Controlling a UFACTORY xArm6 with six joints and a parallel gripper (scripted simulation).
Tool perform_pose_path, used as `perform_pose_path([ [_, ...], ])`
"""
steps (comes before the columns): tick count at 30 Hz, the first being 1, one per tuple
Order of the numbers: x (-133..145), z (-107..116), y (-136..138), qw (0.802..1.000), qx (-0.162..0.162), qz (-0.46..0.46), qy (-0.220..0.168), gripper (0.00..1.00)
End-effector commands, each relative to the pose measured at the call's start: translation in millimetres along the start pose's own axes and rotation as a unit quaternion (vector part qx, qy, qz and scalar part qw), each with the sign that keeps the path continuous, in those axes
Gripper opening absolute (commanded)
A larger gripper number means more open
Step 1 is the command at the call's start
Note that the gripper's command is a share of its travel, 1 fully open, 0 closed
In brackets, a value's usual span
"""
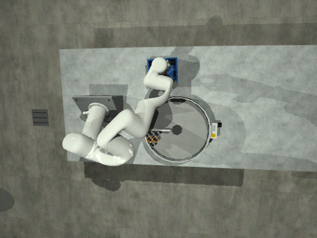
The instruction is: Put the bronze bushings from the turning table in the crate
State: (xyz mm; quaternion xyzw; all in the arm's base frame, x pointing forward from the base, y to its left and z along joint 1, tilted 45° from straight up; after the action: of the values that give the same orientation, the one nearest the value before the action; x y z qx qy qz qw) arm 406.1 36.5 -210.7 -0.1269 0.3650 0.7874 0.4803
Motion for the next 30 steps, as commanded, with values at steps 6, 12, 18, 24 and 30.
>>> perform_pose_path([
  [6,-1,50,-1,1.000,-0.002,-0.001,0.000,0.48],
  [12,-1,64,-1,1.000,-0.002,-0.001,0.000,0.48],
  [18,-1,71,-1,1.000,-0.002,-0.001,0.000,0.48],
  [24,-1,72,-1,1.000,-0.002,-0.001,0.000,0.48],
  [30,-1,72,-1,1.000,-0.002,-0.001,0.000,0.48],
])
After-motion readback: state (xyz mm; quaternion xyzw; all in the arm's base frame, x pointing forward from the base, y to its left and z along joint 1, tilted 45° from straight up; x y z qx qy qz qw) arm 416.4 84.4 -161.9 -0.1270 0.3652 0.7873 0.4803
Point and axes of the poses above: the point where the finger pads meet when closed, its own z axis back along the fingers, its own y axis across the jaws, x = y × z, the point moved 1 cm from there along z, back along the fingers, and after that the axes turned 6 degrees about -z, right-handed, at the moved point
